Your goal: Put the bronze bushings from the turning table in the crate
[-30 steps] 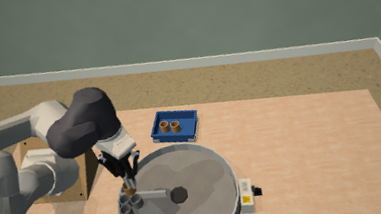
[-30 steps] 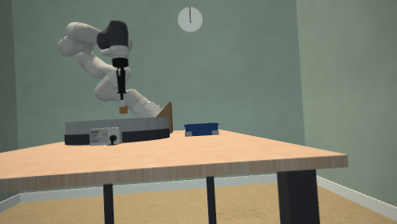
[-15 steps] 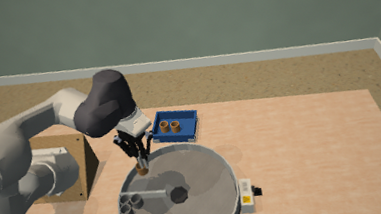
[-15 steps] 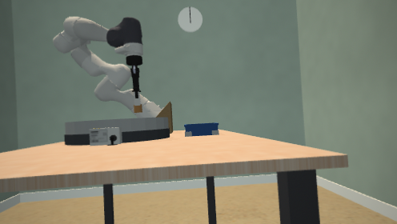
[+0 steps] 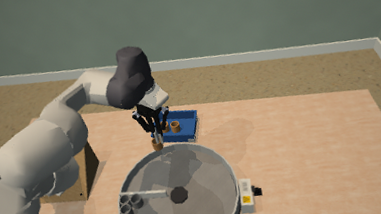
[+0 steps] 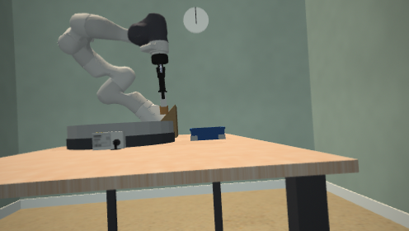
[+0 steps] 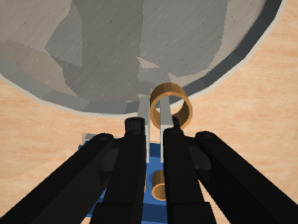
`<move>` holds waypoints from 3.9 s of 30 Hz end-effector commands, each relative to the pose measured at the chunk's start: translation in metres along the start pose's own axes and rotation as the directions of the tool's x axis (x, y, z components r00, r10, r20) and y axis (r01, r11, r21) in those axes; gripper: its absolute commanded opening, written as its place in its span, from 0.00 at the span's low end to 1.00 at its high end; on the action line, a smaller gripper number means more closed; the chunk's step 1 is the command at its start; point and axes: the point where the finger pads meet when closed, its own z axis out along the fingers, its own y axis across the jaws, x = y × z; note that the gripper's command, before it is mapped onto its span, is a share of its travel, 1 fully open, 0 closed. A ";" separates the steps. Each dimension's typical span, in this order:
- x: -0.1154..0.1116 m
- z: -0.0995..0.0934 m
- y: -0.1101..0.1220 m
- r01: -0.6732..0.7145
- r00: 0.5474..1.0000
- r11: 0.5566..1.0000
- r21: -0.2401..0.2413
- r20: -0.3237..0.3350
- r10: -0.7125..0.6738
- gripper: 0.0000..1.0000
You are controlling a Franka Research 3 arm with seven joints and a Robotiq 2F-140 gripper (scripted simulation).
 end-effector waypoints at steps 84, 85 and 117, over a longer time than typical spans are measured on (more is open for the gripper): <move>-0.178 0.008 -0.101 -0.081 0.996 0.997 0.002 -0.032 0.081 0.00; -0.178 0.009 -0.101 -0.081 0.996 0.997 0.002 -0.032 0.081 0.00; -0.175 0.073 -0.102 -0.081 0.996 0.997 0.002 -0.032 0.081 0.00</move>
